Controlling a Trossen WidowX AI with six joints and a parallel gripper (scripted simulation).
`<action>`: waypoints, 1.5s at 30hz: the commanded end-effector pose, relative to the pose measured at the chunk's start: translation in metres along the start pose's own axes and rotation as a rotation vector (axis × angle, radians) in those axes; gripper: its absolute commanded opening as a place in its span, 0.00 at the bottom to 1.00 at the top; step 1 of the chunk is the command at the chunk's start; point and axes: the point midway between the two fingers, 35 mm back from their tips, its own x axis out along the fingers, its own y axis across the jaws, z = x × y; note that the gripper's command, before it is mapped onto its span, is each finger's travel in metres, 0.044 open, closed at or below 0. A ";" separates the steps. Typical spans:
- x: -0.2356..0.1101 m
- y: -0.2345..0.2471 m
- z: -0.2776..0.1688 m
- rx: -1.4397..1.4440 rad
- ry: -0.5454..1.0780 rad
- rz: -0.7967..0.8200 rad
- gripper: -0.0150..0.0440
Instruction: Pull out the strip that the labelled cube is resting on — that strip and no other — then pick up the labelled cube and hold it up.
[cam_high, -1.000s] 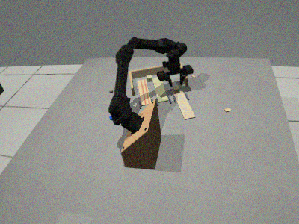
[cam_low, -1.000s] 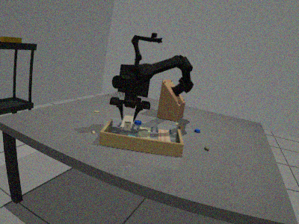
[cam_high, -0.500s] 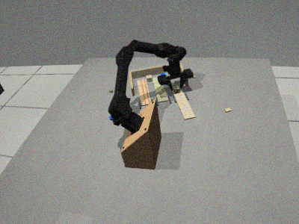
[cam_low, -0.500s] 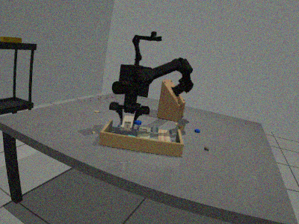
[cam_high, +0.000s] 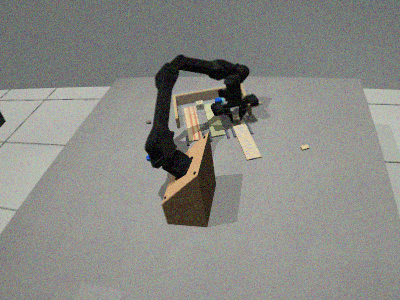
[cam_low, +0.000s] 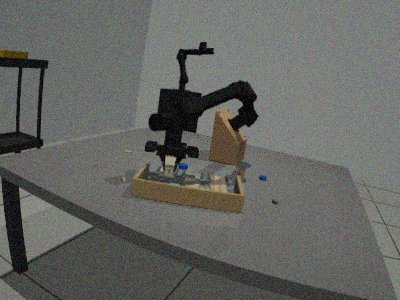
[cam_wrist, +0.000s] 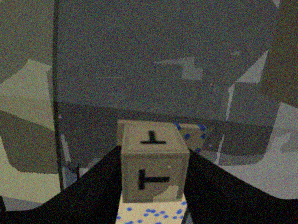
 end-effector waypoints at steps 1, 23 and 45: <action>0.000 0.000 0.000 -0.001 -0.001 0.000 0.44; -0.035 0.026 -0.038 0.006 0.001 0.002 0.25; -0.043 0.060 -0.084 0.010 0.002 0.005 0.25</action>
